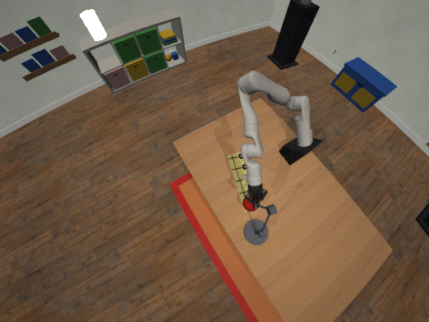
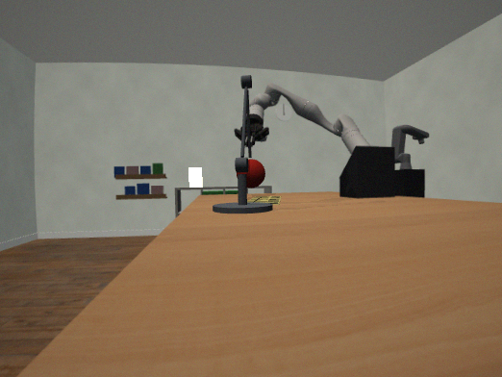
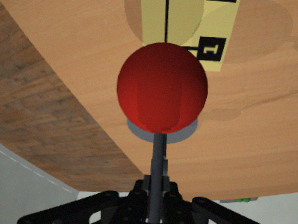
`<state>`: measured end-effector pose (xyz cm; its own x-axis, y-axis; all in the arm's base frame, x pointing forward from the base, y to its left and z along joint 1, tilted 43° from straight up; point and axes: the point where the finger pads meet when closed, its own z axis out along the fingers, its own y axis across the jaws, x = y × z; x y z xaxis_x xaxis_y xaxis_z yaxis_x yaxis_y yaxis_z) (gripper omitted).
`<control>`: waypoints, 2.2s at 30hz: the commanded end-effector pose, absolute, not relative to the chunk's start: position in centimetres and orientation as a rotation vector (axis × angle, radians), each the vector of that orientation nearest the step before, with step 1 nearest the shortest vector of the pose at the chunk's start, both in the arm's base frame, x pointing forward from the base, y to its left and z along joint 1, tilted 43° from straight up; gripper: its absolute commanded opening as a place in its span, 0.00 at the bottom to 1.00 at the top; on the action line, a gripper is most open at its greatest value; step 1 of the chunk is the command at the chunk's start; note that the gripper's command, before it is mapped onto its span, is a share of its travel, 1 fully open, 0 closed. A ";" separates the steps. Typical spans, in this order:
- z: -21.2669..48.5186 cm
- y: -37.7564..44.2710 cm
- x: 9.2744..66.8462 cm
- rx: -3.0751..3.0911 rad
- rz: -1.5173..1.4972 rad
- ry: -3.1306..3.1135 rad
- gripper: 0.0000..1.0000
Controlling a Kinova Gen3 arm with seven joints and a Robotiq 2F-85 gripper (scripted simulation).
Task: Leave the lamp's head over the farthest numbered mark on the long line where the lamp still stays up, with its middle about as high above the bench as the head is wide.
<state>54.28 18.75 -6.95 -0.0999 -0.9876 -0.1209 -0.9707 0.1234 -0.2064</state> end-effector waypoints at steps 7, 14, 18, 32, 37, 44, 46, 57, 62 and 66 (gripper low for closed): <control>-7.3 18.4 54.0 -1.944 -0.110 2.182 0.00; -7.3 18.4 54.0 -1.944 -0.110 2.182 0.00; -7.3 18.4 54.0 -1.944 -0.110 2.182 0.00; -7.3 18.4 54.0 -1.944 -0.110 2.182 0.00; -7.3 18.4 54.0 -1.944 -0.110 2.182 0.00; -7.2 18.6 54.1 -1.942 -0.110 2.178 1.00; -7.1 18.6 54.1 -1.941 -0.110 2.177 1.00; -6.9 18.8 54.3 -1.939 -0.110 2.171 1.00; -6.9 18.8 54.3 -1.939 -0.110 2.171 1.00; -6.9 18.8 54.3 -1.939 -0.110 2.171 1.00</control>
<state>54.26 18.71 -7.00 -0.1010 -0.9878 -0.1181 -0.9709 0.1238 -0.2049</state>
